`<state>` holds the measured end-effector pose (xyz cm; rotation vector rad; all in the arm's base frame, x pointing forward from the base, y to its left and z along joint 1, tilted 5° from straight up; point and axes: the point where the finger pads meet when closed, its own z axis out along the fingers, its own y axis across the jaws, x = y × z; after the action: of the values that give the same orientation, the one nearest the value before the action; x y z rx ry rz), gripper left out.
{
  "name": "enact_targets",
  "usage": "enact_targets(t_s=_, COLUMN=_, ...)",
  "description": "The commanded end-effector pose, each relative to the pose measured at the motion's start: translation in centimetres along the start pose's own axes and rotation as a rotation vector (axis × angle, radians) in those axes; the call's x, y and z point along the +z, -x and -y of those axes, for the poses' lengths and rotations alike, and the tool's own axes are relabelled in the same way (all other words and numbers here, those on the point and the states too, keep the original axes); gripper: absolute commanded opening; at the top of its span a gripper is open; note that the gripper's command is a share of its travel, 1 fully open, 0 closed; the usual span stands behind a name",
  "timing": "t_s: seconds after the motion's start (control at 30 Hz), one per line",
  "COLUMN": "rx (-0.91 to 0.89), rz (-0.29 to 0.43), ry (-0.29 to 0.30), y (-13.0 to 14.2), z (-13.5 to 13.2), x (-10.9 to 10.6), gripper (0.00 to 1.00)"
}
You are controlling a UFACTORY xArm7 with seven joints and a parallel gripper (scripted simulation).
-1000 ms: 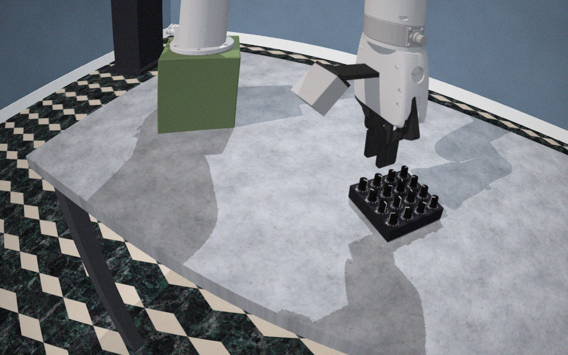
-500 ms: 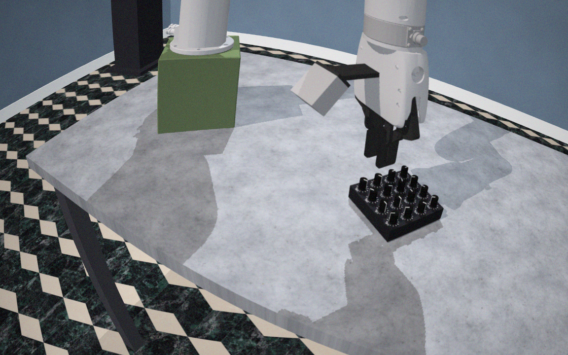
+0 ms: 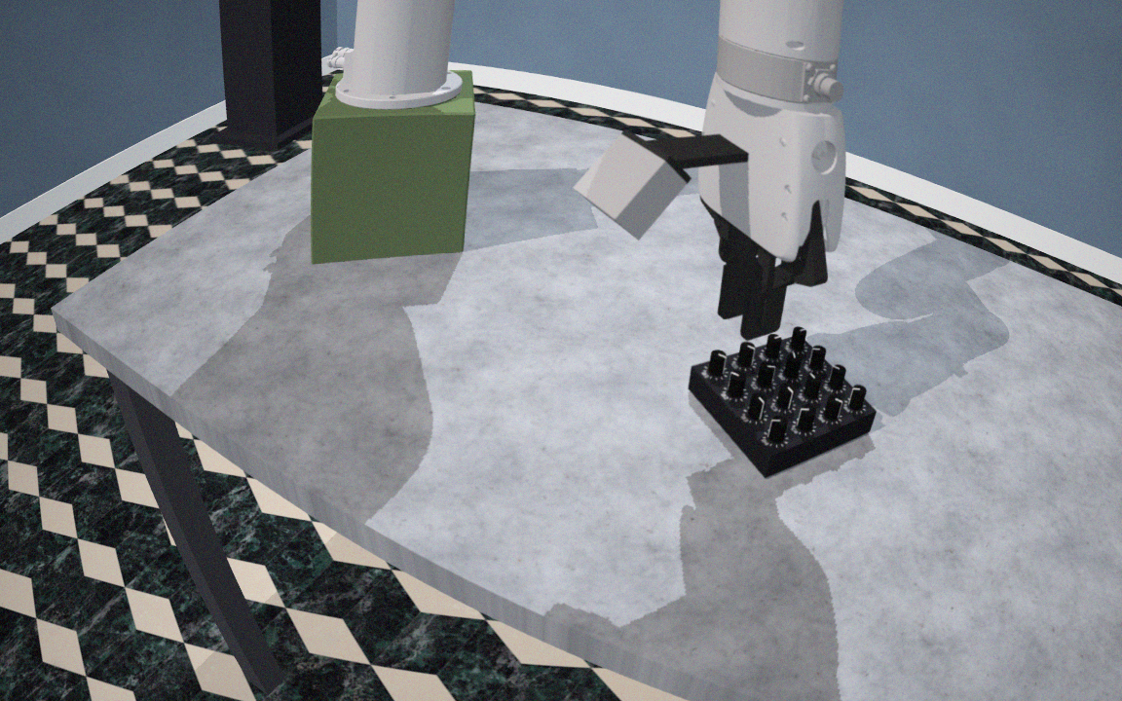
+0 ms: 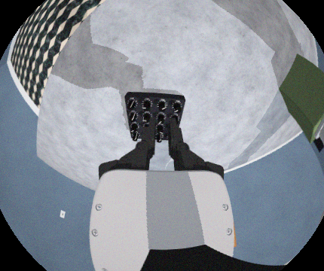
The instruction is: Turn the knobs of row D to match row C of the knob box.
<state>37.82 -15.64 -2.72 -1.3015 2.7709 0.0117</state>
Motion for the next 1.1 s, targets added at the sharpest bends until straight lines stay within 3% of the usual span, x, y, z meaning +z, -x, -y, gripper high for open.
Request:
enact_targets(t_s=0.0, rx=0.0, rz=0.001, ry=-0.003, y=0.0, z=0.1, x=0.2, gripper=0.19)
enact_targets(t_s=1.07, rx=0.0, rz=0.001, ry=-0.003, y=-0.1, z=0.2, x=3.6, gripper=0.19)
